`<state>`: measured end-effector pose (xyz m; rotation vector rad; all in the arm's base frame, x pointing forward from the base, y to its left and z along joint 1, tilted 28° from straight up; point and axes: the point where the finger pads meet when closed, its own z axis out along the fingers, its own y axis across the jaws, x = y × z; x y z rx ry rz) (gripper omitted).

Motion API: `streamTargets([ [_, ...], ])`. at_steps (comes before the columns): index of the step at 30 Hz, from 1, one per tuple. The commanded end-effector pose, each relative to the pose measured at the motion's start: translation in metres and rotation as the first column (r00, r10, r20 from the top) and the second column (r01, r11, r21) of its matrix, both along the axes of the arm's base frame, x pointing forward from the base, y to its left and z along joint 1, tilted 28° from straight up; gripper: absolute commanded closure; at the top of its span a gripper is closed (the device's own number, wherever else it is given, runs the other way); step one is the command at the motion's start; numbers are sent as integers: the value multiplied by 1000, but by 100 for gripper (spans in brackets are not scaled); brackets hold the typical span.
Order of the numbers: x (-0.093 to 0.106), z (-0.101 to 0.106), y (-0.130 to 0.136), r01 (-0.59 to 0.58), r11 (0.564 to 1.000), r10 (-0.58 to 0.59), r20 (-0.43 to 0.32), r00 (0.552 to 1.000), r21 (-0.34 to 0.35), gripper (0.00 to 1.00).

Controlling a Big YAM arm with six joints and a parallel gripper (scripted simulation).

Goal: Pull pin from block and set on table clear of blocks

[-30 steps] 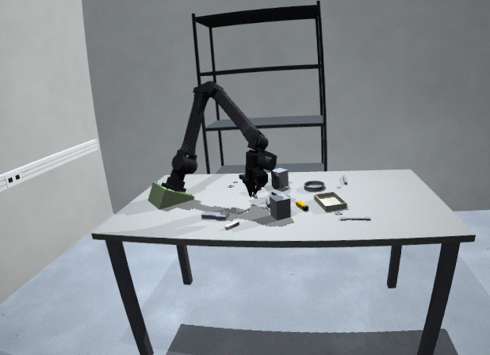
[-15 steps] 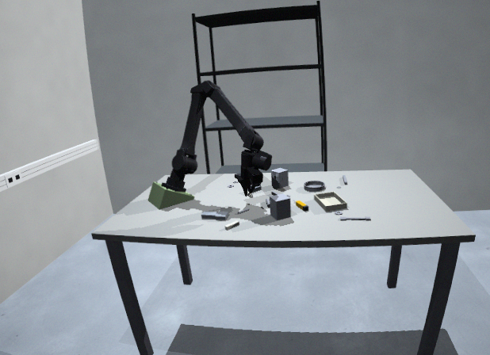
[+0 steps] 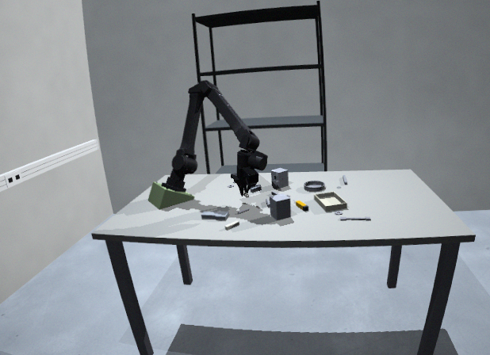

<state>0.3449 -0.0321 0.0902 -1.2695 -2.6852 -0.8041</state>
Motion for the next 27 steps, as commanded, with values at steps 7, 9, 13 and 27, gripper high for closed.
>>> streamTargets([
  [7,-3,0,-1,-1,1000,1,24,1000,-11,100],
  [9,-3,0,-1,-1,1000,1,24,1000,-11,100],
  [13,-7,0,-1,-1,1000,2,25,1000,-12,100],
  [27,-8,-5,0,-2,1000,2,27,1000,-14,100],
])
